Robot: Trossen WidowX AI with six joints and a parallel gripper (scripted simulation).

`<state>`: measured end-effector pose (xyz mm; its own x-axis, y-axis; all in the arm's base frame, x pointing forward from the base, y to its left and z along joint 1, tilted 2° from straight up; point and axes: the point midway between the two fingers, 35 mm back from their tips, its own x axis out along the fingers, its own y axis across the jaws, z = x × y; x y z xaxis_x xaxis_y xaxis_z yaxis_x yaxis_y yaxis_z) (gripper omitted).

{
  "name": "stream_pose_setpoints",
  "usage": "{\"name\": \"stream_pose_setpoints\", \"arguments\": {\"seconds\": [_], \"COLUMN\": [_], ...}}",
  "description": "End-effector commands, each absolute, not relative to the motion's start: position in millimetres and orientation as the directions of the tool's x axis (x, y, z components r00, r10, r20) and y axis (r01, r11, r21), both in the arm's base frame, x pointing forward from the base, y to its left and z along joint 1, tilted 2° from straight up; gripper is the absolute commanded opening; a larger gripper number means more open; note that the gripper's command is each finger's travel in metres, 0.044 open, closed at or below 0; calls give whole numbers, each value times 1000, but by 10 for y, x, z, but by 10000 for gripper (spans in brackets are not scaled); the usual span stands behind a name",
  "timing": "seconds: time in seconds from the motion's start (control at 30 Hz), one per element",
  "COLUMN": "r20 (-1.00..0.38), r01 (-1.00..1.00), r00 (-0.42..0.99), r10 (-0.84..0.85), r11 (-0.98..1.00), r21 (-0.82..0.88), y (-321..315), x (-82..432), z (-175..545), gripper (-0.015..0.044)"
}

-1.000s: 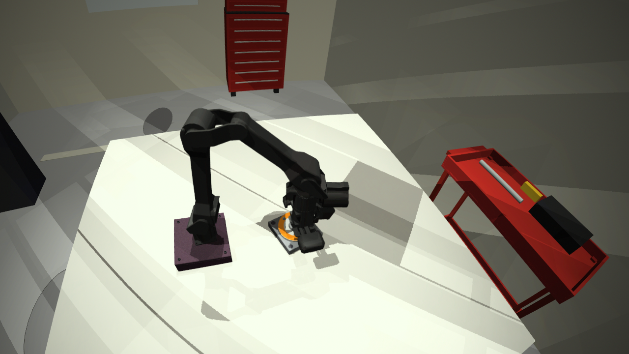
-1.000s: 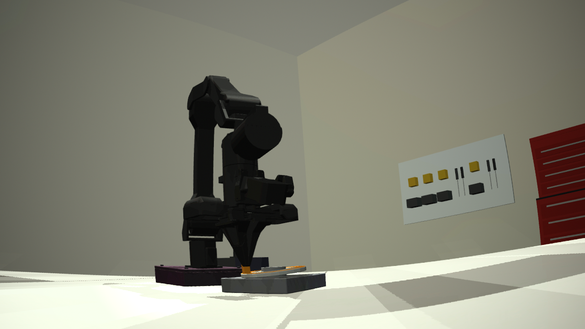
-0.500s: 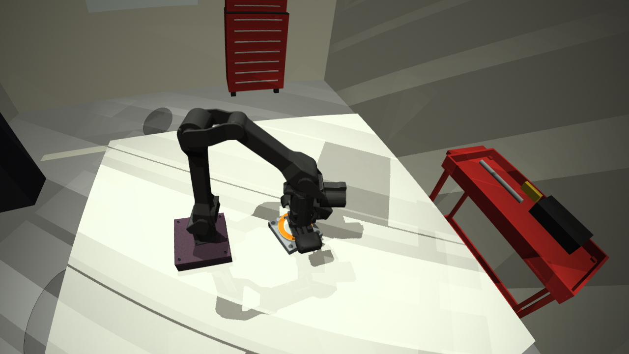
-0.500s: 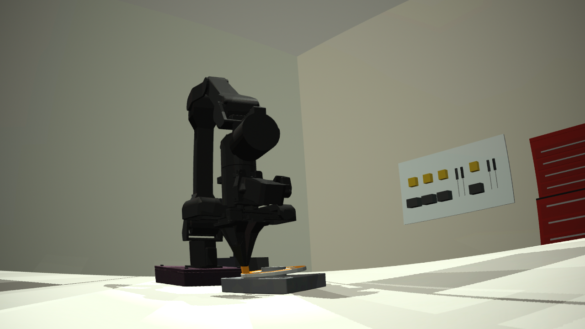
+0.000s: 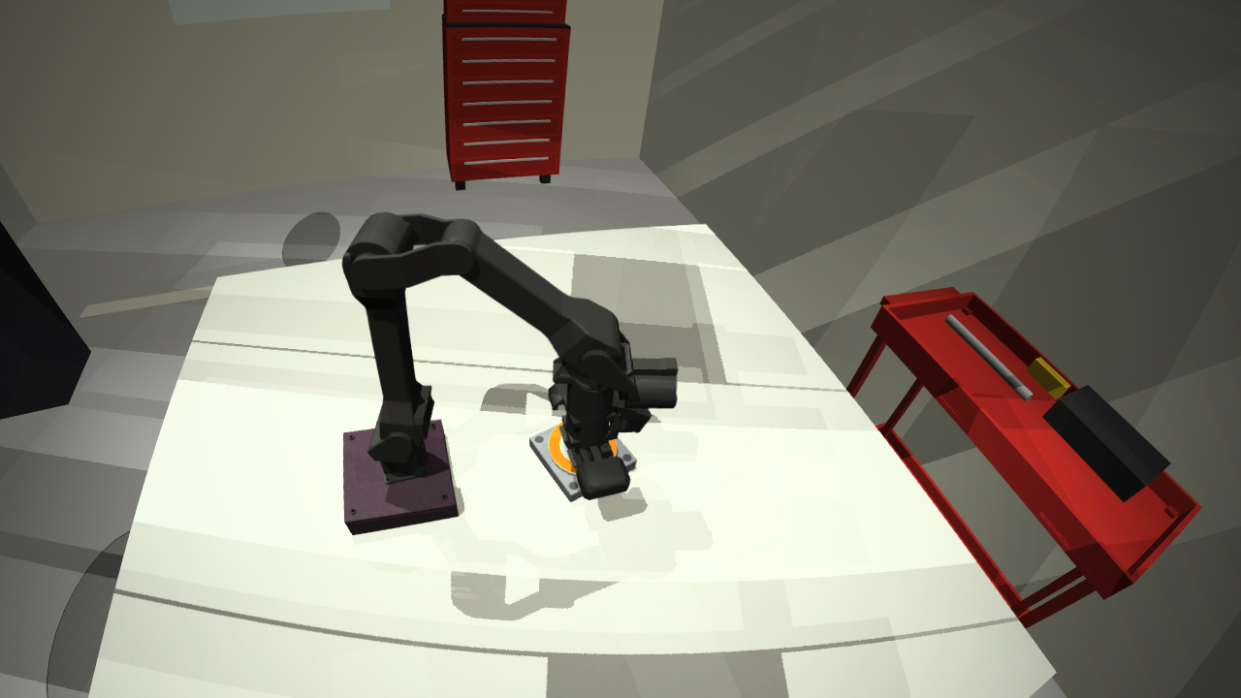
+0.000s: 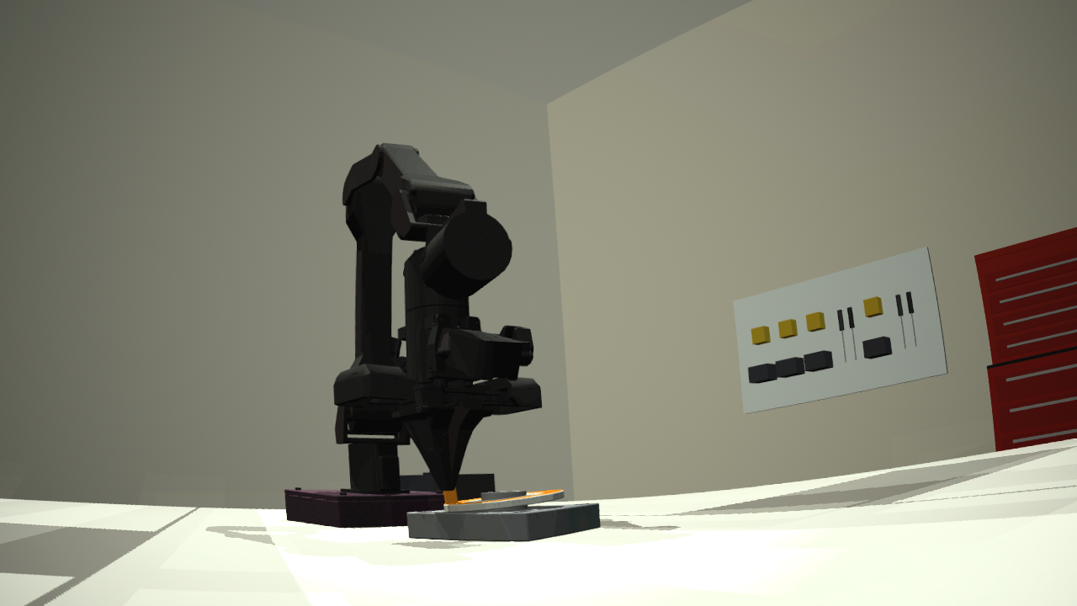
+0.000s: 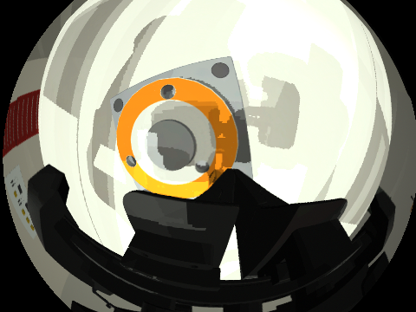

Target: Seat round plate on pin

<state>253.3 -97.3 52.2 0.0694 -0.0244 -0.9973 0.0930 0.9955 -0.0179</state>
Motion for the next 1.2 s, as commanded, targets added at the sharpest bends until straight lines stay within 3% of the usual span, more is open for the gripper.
{"name": "stream_pose_setpoints", "arguments": {"seconds": [0.0,1.17], "r20": [-998,-999], "r01": [89,89], "r00": [52,51], "r10": [-19,-18], "r11": [996,996], "r21": [-15,-14], "y": [-943,-811], "x": [2457,2316], "z": [485,475], "gripper": [0,0]}}
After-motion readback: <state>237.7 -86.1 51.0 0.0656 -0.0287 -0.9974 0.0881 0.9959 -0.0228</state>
